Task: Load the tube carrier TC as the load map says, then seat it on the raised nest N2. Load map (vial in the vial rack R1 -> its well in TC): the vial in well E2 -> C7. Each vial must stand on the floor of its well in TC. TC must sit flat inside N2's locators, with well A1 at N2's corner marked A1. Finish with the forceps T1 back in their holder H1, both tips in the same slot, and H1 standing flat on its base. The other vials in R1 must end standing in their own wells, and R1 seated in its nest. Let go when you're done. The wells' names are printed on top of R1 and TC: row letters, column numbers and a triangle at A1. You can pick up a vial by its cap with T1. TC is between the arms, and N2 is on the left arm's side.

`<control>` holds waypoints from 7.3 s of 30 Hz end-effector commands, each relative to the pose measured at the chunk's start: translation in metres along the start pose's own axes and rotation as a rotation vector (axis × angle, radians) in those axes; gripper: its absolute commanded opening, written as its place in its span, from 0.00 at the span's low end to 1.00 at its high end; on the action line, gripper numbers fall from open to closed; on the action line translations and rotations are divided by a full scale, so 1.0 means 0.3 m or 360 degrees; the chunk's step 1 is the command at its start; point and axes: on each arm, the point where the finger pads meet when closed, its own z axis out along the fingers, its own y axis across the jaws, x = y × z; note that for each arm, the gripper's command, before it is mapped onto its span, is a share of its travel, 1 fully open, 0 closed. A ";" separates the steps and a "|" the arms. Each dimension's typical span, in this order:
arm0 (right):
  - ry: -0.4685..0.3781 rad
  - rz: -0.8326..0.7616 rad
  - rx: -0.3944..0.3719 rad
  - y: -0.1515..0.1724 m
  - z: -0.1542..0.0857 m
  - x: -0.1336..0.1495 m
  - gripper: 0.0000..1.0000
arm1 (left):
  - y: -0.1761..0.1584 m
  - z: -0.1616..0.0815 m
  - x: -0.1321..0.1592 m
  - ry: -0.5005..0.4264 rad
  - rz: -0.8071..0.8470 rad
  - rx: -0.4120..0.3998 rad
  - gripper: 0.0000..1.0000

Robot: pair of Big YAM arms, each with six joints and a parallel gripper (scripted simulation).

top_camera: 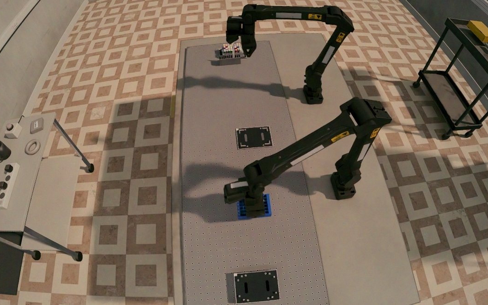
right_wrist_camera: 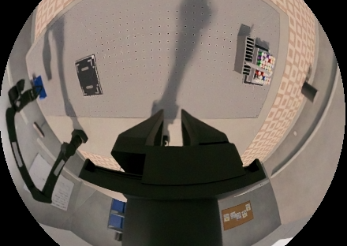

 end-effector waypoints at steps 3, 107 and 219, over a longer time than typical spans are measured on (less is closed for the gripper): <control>-0.0053 0.0011 0.0013 -0.006 -0.043 -0.025 0.24 | 0.061 -0.061 -0.078 -0.0074 0.0012 -0.0013 0.00; -0.0053 0.0011 0.0013 -0.006 -0.043 -0.025 0.24 | 0.589 -0.059 -0.110 -0.0064 0.0012 -0.0028 0.00; -0.0053 0.0011 0.0013 -0.006 -0.043 -0.025 0.24 | 1.136 -0.052 -0.113 -0.0051 0.0012 -0.0034 0.00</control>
